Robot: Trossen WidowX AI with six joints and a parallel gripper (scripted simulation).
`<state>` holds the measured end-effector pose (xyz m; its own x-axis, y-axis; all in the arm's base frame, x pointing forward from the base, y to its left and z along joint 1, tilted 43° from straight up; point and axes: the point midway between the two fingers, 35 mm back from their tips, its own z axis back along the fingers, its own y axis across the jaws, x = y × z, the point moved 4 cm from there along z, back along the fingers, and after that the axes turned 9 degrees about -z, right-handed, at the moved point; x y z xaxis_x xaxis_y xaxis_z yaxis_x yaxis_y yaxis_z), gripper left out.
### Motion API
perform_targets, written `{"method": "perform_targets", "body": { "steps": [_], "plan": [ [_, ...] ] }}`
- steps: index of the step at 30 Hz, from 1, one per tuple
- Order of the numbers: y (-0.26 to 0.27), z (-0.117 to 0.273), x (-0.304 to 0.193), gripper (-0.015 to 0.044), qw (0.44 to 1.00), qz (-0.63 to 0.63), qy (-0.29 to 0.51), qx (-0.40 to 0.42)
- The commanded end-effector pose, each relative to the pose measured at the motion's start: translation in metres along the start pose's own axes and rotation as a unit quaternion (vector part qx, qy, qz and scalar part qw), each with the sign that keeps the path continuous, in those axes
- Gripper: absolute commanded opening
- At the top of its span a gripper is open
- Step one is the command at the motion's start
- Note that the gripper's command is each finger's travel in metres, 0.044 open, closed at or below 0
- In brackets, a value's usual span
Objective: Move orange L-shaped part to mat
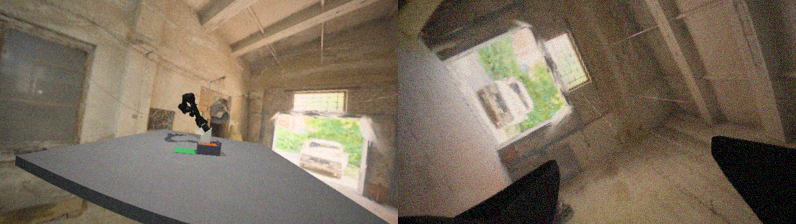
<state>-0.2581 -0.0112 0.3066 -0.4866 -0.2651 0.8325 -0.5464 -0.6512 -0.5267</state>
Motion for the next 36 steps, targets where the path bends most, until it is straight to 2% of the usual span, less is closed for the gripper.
{"method": "perform_targets", "body": {
  "steps": [1, 5, 8, 9, 16, 24, 28, 36],
  "plan": [
    [0.002, 0.001, 0.001, 0.0374, 1.0, 0.001, -0.002, 0.004],
    [0.017, 0.015, 0.004, 0.0269, 0.999, 0.003, -0.018, 0.042],
    [0.041, 0.04, 0.009, 0.019, 0.994, 0.013, -0.044, 0.102],
    [0.05, 0.051, 0.011, 0.018, 0.99, 0.018, -0.054, 0.127],
    [0.1, 0.145, 0.008, 0.018, 0.944, 0.057, -0.123, 0.3],
    [0.121, 0.262, -0.022, 0.018, 0.851, 0.124, -0.192, 0.473],
    [0.114, 0.315, -0.049, 0.018, 0.788, 0.175, -0.23, 0.543],
    [0.069, 0.403, -0.114, 0.018, 0.663, 0.221, -0.261, 0.666]
  ]
}}
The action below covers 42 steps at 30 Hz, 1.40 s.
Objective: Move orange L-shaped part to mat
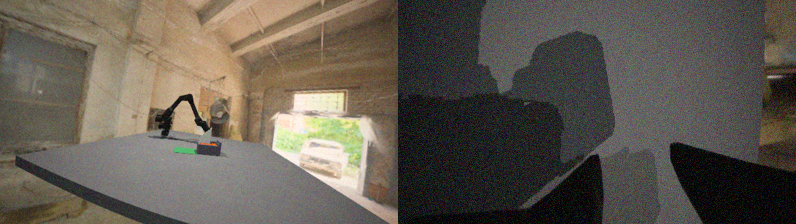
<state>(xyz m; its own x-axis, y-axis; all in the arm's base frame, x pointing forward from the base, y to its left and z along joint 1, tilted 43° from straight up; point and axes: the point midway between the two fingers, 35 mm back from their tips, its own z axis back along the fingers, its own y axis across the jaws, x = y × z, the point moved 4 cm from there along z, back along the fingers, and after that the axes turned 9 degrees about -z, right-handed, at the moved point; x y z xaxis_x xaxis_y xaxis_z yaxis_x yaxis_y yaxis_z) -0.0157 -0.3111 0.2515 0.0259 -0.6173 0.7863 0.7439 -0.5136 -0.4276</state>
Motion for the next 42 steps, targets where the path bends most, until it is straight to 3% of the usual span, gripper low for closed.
{"method": "perform_targets", "body": {
  "steps": [1, 11, 23, 33, 42],
  "plan": [
    [0.047, 0.039, -0.005, 0.018, 0.995, 0.048, -0.028, 0.086],
    [0.143, 0.118, -0.055, 0.018, 0.959, 0.171, -0.03, 0.224],
    [0.205, 0.238, -0.185, 0.018, 0.85, 0.401, -0.049, 0.338],
    [0.184, 0.321, -0.318, 0.018, 0.743, 0.56, -0.087, 0.355],
    [0.117, 0.353, -0.436, 0.018, 0.654, 0.67, -0.164, 0.31]
  ]
}}
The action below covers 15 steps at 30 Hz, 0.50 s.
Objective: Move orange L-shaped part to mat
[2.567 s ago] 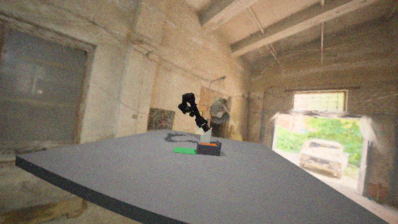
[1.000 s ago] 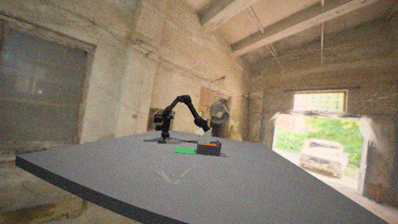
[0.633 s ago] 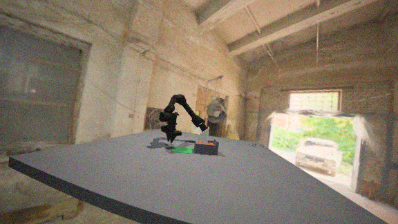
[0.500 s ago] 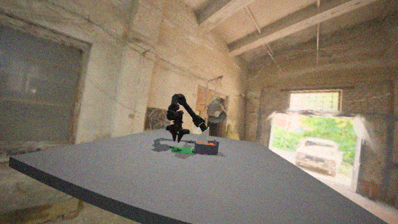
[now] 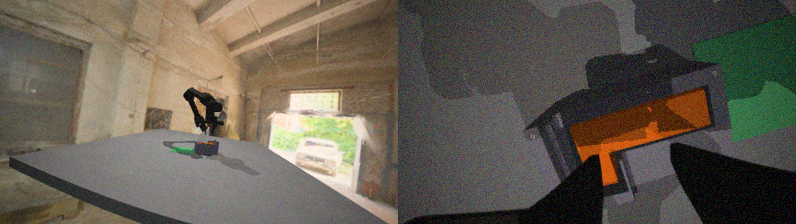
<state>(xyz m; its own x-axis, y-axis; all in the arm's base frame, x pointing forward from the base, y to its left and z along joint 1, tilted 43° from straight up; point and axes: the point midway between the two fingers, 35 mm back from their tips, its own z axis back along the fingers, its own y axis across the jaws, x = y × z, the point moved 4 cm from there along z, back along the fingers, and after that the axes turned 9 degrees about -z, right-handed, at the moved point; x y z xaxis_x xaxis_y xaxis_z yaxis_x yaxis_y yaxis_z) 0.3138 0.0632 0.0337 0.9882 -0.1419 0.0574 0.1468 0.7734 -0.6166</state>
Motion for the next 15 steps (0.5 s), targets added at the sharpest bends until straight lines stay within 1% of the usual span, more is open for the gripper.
{"method": "perform_targets", "body": {
  "steps": [1, 7, 9, 13, 15],
  "plan": [
    [0.052, 0.016, -0.032, 0.018, 0.997, 0.071, -0.003, -0.024],
    [0.059, 0.015, -0.038, 0.018, 0.996, 0.081, -0.004, -0.029],
    [0.059, 0.001, -0.037, 0.018, 0.996, 0.081, -0.004, -0.029],
    [0.056, -0.046, -0.036, 0.018, 0.996, 0.081, -0.004, -0.03],
    [0.054, -0.057, -0.037, 0.018, 0.996, 0.081, -0.004, -0.031]
  ]
}}
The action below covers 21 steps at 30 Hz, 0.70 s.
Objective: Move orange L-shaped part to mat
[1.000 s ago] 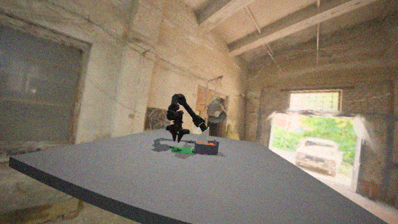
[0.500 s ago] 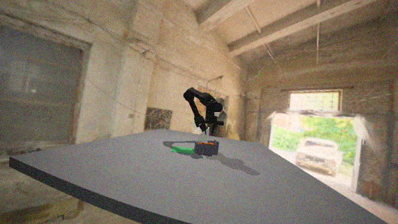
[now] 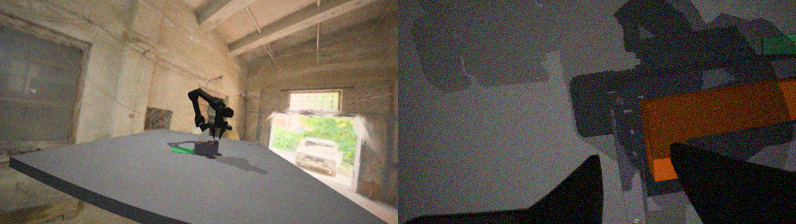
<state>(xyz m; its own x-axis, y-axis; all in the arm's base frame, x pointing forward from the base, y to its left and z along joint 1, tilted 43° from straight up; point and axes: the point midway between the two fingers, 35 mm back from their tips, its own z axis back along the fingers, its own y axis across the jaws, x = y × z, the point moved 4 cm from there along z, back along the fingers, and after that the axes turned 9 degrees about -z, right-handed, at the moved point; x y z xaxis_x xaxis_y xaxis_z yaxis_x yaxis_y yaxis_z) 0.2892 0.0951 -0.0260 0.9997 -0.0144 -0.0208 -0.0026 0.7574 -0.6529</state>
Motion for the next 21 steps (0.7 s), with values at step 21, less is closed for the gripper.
{"method": "perform_targets", "body": {
  "steps": [21],
  "plan": [
    [-0.002, -0.052, -0.006, 0.018, 1.0, 0.007, 0.007, -0.009]
  ]
}}
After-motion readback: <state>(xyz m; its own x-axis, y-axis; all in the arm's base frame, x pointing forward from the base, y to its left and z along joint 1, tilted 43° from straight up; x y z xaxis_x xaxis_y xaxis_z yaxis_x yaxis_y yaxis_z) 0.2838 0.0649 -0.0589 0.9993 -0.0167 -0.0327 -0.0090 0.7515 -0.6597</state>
